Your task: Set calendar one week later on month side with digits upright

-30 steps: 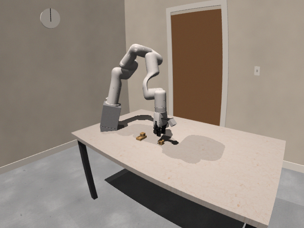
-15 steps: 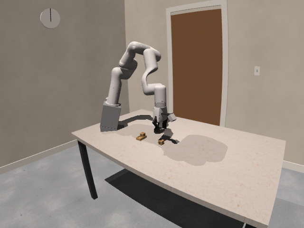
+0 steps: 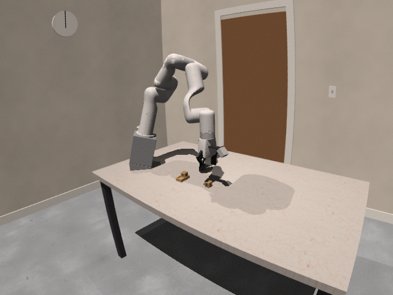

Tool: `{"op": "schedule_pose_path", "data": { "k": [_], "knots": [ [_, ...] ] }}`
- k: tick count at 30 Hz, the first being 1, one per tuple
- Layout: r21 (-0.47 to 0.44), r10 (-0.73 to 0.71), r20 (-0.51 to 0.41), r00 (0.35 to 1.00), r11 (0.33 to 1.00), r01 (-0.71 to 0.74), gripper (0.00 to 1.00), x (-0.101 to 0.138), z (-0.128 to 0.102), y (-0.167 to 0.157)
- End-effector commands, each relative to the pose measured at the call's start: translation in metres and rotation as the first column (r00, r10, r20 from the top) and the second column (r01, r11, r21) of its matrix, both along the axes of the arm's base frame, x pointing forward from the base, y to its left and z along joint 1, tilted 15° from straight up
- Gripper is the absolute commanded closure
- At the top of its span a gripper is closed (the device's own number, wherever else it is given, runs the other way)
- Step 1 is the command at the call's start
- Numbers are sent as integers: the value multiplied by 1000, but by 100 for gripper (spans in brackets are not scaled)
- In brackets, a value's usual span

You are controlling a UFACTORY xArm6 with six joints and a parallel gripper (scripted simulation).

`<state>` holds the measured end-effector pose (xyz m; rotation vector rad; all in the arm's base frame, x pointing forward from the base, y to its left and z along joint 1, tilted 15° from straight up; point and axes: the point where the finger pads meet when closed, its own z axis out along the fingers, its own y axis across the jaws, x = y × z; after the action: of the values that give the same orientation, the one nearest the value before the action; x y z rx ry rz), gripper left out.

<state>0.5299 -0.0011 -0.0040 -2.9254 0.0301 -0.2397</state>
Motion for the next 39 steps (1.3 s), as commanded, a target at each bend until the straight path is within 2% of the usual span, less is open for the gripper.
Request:
{"op": "schedule_pose_path", "data": {
  "k": [1, 5, 11, 14, 16, 18, 23, 29, 32, 34, 36, 39],
  "knots": [
    [0, -1, 4, 1000, 1000, 1, 0, 1, 2, 0],
    [-6, 36, 12, 999, 999, -35, 0, 4, 2, -3],
    [-51, 262, 54, 963, 964, -260, 0, 20, 2, -18],
    [-54, 276, 57, 959, 960, -273, 0, 21, 2, -19],
    [-83, 397, 75, 915, 917, -391, 0, 29, 2, -29],
    [-88, 417, 78, 906, 908, -411, 0, 30, 2, -30],
    [-128, 556, 93, 826, 829, -544, 0, 40, 2, -42],
    [-186, 721, 103, 685, 690, -699, 0, 52, 2, -60],
    [-186, 722, 103, 684, 689, -700, 0, 52, 2, -60],
    [-215, 793, 102, 600, 607, -765, 0, 57, 1, -69],
    [-233, 833, 100, 544, 551, -801, 0, 61, 1, -75],
    [-242, 851, 98, 516, 524, -817, 0, 62, 1, -78]
  ]
}}
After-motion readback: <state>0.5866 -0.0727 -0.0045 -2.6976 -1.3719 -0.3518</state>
